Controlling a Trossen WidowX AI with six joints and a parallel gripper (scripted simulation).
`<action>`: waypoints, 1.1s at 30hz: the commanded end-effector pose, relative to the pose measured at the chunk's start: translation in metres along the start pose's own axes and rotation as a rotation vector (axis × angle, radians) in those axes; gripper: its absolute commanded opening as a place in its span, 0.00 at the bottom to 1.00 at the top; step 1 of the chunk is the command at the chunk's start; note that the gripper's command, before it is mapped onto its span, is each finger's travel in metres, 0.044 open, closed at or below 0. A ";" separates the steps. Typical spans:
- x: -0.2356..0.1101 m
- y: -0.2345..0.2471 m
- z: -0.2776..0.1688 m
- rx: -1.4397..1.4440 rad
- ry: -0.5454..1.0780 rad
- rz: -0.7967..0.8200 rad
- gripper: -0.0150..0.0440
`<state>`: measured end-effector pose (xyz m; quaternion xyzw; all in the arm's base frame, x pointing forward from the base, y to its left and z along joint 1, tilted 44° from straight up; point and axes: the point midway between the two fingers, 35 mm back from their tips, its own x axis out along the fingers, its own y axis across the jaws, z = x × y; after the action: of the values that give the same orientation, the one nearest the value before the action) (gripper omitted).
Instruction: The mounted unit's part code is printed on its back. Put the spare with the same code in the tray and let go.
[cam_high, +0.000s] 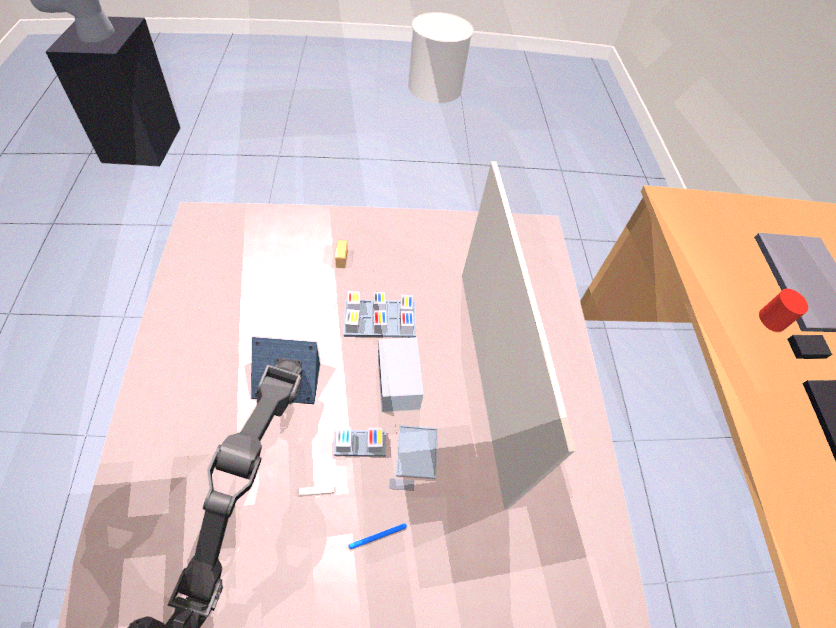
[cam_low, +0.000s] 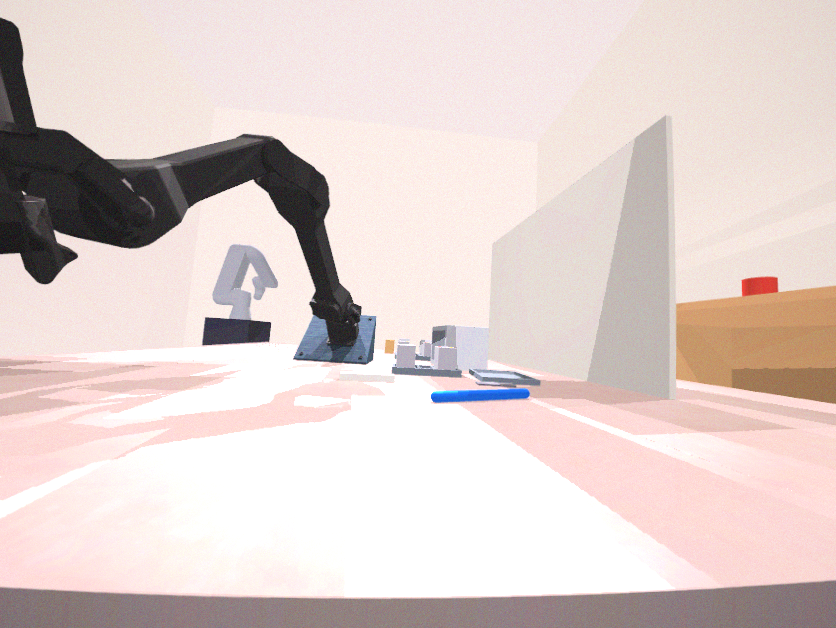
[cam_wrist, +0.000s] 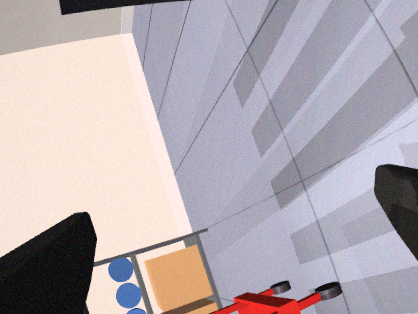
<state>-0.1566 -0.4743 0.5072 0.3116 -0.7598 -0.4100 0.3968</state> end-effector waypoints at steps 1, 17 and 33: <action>-0.017 -0.005 -0.043 -0.024 0.094 -0.036 1.00; -0.135 -0.054 -0.228 -0.191 0.571 -0.200 1.00; -0.324 -0.119 -0.348 -0.500 1.103 -0.309 1.00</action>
<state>0.2912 -0.4168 0.4338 0.4822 -0.3222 -0.4060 0.7063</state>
